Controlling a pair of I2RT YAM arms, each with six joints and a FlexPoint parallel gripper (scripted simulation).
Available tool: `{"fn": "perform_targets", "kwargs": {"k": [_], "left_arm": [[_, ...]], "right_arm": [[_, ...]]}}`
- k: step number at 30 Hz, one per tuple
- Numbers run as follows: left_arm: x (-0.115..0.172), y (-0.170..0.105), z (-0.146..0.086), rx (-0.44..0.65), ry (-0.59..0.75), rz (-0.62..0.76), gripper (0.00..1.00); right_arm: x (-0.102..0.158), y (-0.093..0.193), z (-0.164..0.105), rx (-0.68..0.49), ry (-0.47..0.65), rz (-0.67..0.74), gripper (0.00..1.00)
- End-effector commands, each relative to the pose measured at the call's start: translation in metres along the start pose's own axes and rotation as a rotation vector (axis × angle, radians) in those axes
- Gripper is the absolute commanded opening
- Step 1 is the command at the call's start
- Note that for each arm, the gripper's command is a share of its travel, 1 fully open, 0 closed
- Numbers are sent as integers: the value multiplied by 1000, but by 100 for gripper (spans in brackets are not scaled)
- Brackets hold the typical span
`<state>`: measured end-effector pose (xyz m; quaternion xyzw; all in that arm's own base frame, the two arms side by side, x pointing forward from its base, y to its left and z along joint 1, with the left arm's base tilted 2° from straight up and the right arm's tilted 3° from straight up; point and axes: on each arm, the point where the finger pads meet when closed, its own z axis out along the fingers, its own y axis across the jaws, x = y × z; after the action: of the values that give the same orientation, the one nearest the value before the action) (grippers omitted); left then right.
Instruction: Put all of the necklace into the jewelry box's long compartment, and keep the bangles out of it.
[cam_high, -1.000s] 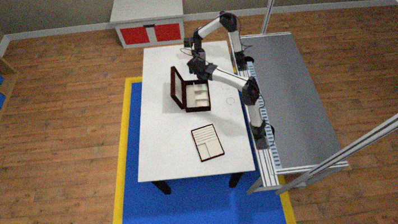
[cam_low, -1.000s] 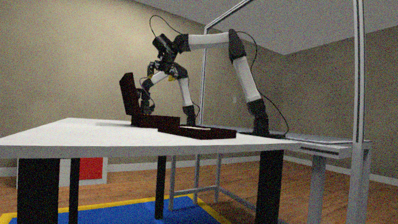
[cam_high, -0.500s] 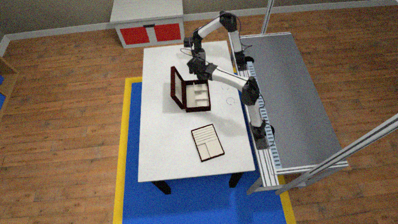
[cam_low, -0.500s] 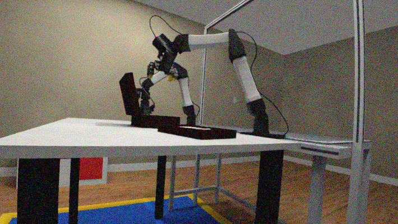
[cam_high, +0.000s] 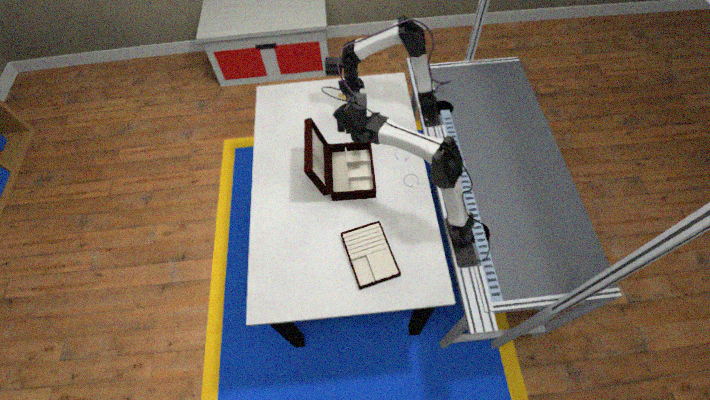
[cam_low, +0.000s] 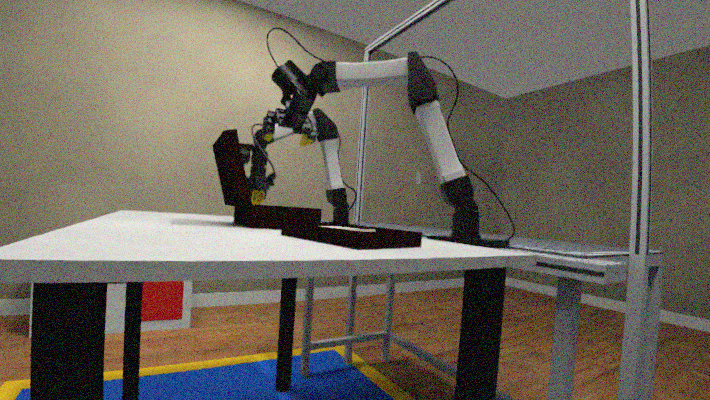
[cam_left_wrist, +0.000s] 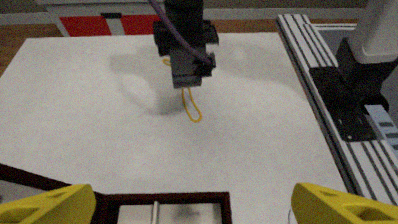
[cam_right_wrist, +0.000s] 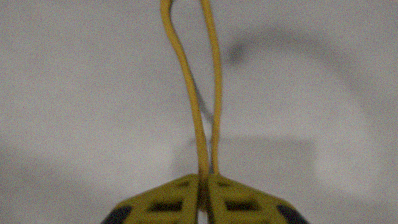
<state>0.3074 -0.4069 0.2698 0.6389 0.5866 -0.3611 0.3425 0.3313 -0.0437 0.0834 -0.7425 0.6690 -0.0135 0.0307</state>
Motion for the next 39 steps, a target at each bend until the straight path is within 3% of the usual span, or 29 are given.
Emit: {"fn": "perform_targets", "kwargs": {"k": [1,11,21,26,33,39], "left_arm": [[-8,0,-5,-9,-15,17,100],[-16,0,-5,-3,-48,13,100],[-46,7,-8,-7,-168,6,100],[-50,5,-16,-8,-187,0,100],[-68,4,-68,-37,-295,-47,100],[-83,-13,-156,-84,-440,-94,100]], "right_arm": [[0,5,-40,12,14,10,0],[0,5,-82,9,23,10,0],[0,4,-100,-22,10,9,0],[-2,1,-107,37,4,17,0],[-2,-8,-133,225,10,37,0],[-1,-11,-178,494,24,67,0]]}}
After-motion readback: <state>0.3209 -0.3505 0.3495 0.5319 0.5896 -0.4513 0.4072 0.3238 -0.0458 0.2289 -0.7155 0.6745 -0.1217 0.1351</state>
